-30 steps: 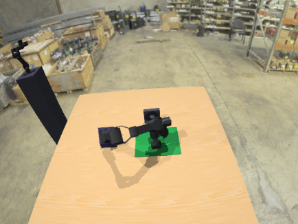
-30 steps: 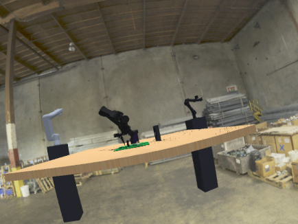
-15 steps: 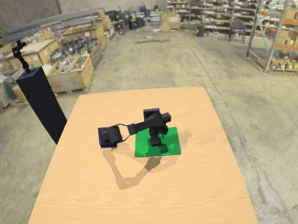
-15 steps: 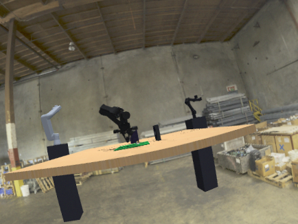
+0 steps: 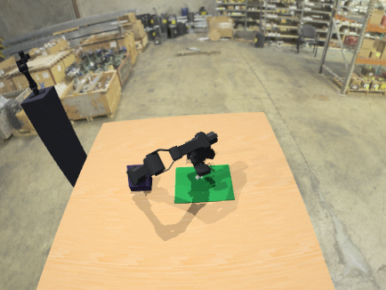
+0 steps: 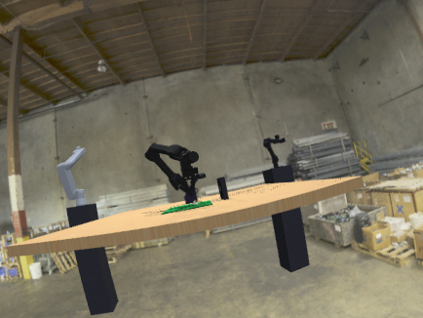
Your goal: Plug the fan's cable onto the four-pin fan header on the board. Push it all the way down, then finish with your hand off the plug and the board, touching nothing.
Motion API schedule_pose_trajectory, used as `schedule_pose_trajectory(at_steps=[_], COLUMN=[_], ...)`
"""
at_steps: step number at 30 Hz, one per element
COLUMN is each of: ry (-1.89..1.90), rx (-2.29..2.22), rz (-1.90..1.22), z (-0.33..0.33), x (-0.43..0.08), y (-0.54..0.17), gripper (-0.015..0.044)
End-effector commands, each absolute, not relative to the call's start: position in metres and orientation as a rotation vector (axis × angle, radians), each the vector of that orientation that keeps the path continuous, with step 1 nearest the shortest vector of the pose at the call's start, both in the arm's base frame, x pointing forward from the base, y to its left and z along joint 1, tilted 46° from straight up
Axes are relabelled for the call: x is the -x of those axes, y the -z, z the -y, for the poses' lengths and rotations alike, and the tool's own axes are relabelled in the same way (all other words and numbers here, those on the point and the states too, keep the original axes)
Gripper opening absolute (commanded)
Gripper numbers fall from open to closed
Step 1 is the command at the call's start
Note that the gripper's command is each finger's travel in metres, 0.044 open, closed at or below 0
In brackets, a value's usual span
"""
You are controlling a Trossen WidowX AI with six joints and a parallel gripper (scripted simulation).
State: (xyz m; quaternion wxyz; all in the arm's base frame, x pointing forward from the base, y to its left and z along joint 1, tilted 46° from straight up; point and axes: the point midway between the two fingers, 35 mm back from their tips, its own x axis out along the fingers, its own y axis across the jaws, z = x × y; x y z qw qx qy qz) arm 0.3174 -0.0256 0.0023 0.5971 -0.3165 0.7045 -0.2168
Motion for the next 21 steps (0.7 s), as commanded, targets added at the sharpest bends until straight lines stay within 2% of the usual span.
schedule_pose_trajectory(at_steps=[1, 21], ry=[0.458, 0.454], rx=[0.77, 0.773], rz=[-1.655, -1.657], z=[0.0166, 0.0152], x=[-0.3178, -0.3129], y=[0.0073, 0.0062], gripper=[0.0, 0.0])
